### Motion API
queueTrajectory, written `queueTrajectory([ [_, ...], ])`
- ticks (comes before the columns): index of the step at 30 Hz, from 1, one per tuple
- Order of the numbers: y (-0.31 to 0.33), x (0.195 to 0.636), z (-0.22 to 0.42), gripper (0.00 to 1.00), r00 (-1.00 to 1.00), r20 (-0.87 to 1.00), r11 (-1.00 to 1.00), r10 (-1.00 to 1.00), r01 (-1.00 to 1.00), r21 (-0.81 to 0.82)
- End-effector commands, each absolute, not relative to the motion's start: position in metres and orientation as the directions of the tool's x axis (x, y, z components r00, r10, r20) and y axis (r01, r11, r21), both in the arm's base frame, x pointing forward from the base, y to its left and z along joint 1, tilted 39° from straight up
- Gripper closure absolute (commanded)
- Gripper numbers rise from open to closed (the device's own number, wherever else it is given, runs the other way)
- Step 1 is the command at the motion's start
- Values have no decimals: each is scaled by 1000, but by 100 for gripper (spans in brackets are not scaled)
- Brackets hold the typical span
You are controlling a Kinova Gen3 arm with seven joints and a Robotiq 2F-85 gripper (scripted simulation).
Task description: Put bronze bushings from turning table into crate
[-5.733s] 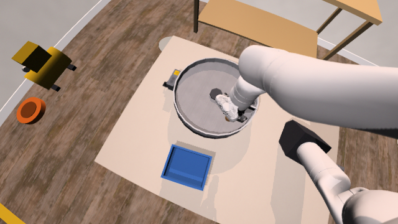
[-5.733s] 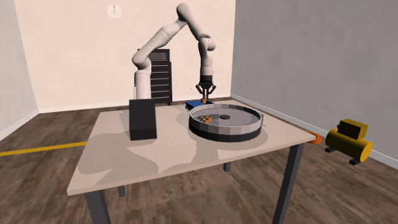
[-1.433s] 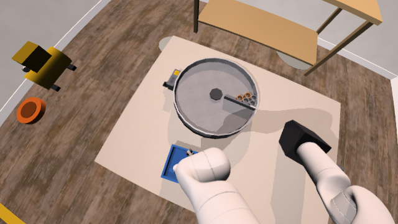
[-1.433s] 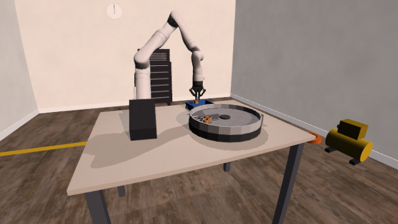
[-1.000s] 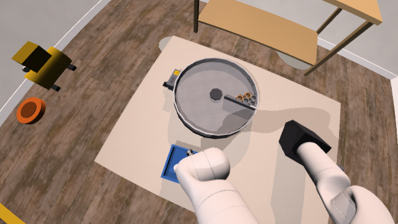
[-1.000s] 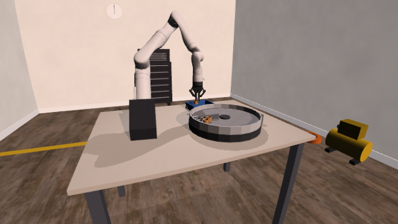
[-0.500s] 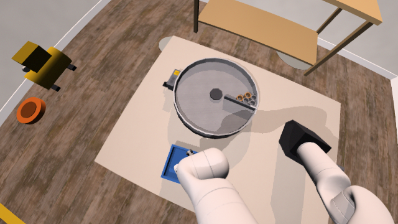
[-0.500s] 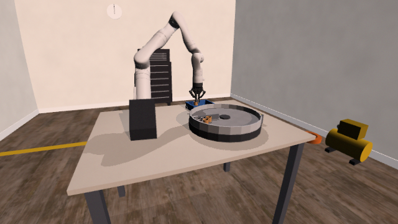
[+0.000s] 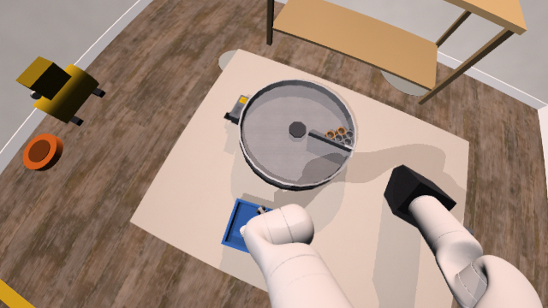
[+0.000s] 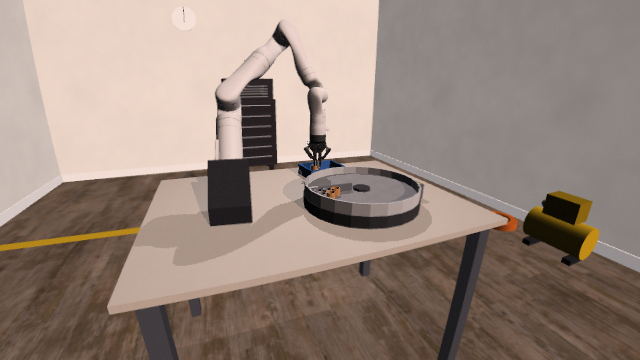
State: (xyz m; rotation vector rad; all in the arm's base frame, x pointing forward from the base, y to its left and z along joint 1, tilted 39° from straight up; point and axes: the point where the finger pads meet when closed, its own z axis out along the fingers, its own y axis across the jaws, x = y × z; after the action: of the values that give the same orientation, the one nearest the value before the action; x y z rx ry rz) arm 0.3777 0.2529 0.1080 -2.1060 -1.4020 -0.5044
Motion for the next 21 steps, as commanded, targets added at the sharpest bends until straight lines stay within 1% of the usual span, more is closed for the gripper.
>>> queueTrajectory([
  [1,253,378,108,100,384,584,-302,715,923,-238],
  [21,259,378,100,100,384,584,-302,715,923,-238],
])
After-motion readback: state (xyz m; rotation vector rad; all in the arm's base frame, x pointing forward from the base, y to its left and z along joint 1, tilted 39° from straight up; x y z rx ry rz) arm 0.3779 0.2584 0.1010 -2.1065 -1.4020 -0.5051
